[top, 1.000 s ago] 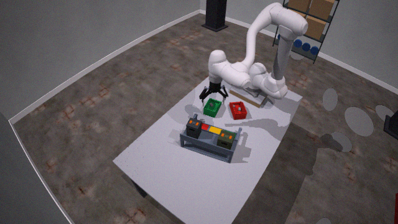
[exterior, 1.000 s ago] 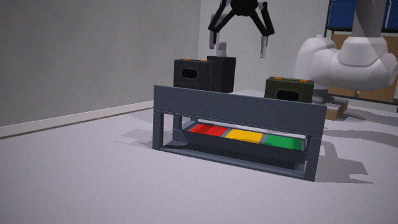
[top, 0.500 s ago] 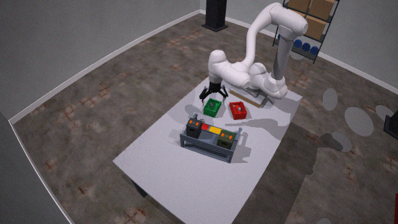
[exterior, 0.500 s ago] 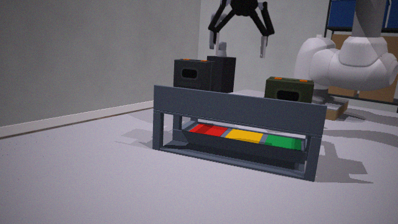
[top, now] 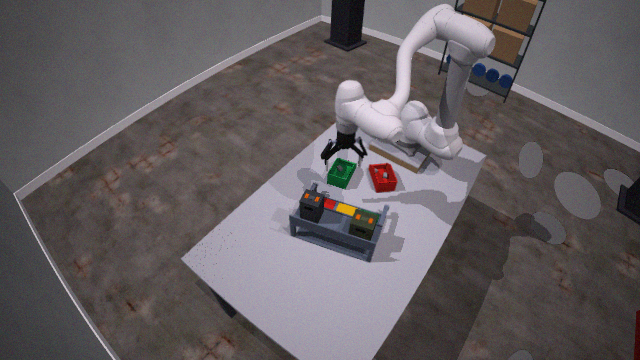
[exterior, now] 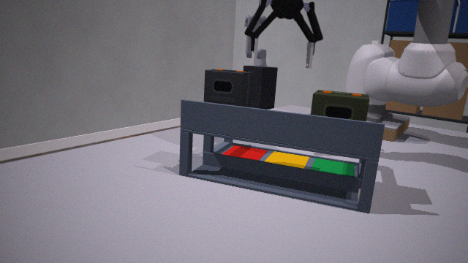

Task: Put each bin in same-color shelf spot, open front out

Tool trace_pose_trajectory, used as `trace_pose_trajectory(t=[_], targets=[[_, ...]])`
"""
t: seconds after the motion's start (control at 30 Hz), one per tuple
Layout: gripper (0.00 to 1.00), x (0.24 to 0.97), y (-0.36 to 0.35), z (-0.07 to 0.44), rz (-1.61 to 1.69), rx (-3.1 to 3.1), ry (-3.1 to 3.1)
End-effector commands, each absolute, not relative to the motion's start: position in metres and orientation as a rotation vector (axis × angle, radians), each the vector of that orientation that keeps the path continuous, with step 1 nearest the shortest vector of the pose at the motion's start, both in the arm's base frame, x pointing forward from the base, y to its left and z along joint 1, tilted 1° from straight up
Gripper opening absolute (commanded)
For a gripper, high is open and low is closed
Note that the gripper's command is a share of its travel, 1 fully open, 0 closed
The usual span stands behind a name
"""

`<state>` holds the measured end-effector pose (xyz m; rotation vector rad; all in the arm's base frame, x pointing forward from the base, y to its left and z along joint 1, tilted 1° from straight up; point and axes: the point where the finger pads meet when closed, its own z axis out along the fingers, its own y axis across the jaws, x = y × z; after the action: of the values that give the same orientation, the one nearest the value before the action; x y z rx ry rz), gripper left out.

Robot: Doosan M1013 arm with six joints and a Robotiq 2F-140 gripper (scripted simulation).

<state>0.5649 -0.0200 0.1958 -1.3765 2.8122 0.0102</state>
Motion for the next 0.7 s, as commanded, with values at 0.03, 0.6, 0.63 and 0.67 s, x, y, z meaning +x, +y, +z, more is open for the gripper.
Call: trace_pose_trajectory(t=[0.03,0.6,0.63,0.67], targets=[[1.00,0.561,-0.017,0.196,0.010,-1.376,2.812],[1.00,0.457,0.035,0.191,0.010,-1.377,2.813],[1.00,0.448,0.039,0.189,0.010,-1.377,2.813],[1.00,0.438,0.043,0.188,0.010,-1.377,2.813]])
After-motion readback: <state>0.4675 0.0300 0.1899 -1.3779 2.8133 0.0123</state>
